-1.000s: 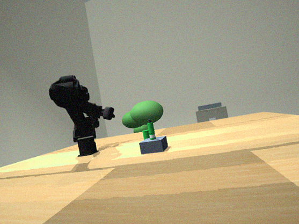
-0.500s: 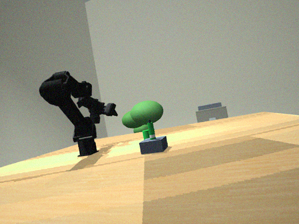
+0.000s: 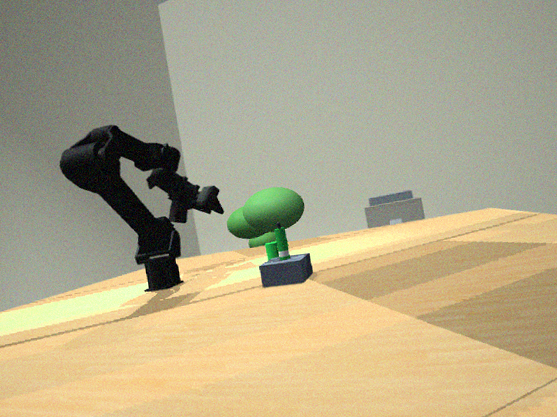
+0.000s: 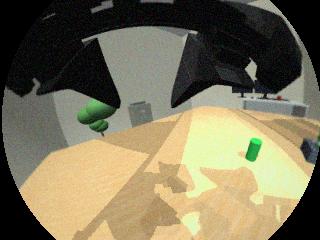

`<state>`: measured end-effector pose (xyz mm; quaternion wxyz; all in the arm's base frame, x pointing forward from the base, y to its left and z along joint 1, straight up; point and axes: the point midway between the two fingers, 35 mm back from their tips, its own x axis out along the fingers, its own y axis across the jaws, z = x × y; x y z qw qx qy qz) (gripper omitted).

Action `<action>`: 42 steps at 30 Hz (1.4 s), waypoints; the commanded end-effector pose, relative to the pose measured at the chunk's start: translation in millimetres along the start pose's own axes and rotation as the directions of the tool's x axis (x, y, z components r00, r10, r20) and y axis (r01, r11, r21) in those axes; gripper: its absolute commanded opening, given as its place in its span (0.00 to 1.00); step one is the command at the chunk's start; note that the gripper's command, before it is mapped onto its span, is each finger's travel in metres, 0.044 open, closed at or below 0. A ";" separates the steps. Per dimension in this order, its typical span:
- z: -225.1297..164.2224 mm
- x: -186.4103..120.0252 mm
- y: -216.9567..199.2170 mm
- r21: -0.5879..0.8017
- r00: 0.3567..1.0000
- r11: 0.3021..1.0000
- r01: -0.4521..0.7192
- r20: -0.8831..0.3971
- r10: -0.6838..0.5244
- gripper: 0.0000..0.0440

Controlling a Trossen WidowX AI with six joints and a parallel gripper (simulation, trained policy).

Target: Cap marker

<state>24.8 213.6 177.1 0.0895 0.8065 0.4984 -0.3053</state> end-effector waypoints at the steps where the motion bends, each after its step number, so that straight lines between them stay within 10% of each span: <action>1: -3.0 -1.0 4.7 0.010 0.999 1.000 -0.023 0.036 0.023 0.72; 42: -17.5 -2.1 50.8 0.184 0.913 0.945 -0.271 0.359 0.192 0.73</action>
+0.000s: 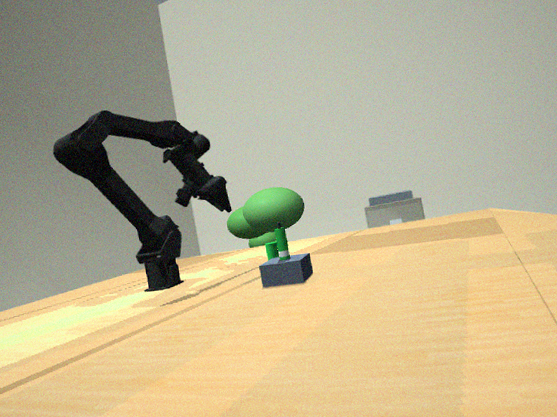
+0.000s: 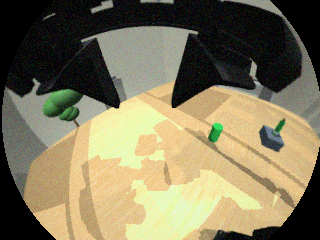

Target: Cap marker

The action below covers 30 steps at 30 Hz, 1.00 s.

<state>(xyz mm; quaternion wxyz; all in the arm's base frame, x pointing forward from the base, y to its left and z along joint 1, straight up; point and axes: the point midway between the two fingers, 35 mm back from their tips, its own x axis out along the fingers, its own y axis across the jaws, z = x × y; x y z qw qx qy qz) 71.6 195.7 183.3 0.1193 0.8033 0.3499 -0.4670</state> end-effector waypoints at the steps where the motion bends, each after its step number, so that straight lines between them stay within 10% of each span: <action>1: -2.9 0.2 3.2 0.034 0.999 0.999 -0.016 0.032 0.015 0.73; 30: -21.1 11.2 28.5 0.242 0.971 0.960 -0.144 0.219 0.090 0.73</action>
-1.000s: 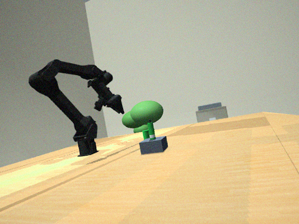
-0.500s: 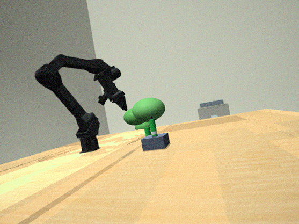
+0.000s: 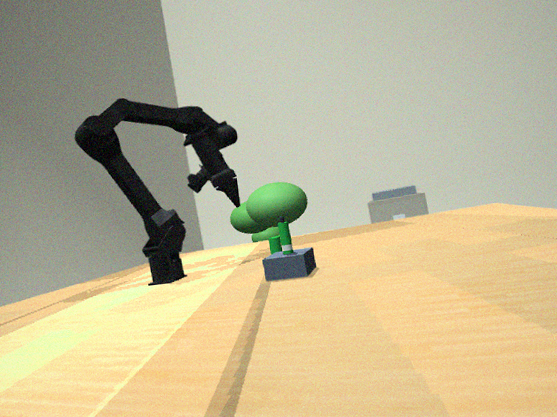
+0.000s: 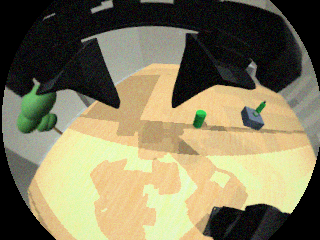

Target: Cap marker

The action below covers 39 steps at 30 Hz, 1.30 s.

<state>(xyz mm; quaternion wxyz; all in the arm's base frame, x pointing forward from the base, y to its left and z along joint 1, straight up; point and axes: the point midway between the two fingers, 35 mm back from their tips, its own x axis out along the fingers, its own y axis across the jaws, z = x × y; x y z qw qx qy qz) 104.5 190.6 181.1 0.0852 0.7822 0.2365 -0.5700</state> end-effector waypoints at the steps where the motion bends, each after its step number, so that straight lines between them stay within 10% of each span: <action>1: -4.5 1.2 2.1 0.038 1.000 0.999 -0.011 0.026 0.010 0.73; 39: -44.8 22.7 32.6 0.314 0.975 0.940 -0.131 0.211 0.065 0.73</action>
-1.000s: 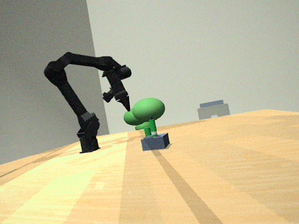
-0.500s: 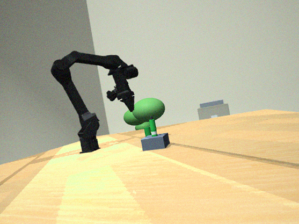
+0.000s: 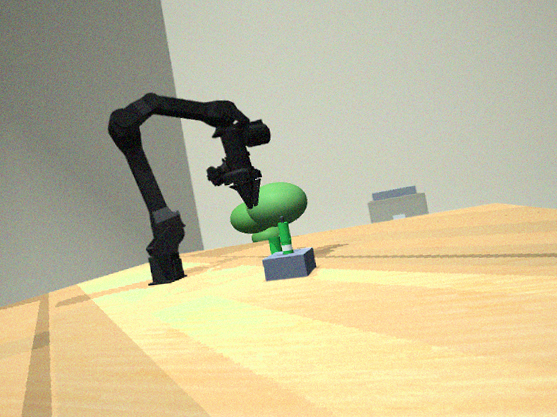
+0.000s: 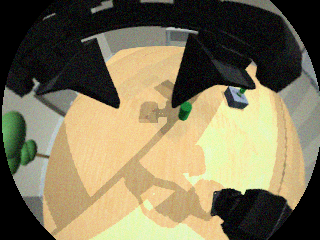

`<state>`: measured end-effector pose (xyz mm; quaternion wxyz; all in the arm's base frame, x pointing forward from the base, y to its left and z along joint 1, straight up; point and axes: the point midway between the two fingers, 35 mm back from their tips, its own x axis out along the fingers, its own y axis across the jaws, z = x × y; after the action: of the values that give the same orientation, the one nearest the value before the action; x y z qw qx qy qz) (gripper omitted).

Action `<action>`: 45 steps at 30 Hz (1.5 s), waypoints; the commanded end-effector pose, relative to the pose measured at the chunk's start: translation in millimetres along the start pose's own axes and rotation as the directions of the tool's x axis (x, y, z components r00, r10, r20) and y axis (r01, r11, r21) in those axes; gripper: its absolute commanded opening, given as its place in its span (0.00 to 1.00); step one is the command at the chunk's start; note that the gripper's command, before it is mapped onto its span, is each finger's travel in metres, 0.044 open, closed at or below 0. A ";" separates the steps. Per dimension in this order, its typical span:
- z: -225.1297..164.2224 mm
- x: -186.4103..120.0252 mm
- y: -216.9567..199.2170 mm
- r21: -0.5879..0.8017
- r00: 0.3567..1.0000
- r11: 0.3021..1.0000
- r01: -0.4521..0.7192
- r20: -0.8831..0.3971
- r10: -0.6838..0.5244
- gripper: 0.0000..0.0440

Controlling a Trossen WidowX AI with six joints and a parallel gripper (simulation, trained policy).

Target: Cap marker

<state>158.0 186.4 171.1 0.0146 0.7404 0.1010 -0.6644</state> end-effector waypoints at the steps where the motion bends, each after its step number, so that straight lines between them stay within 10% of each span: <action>1: -6.7 1.5 1.6 0.035 1.000 0.999 -0.006 0.018 0.005 0.73; 45: -65.8 34.8 50.7 0.270 0.982 0.954 -0.130 0.168 0.087 0.70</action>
<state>229.1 155.8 142.3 -0.0469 0.6892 -0.0289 -0.7225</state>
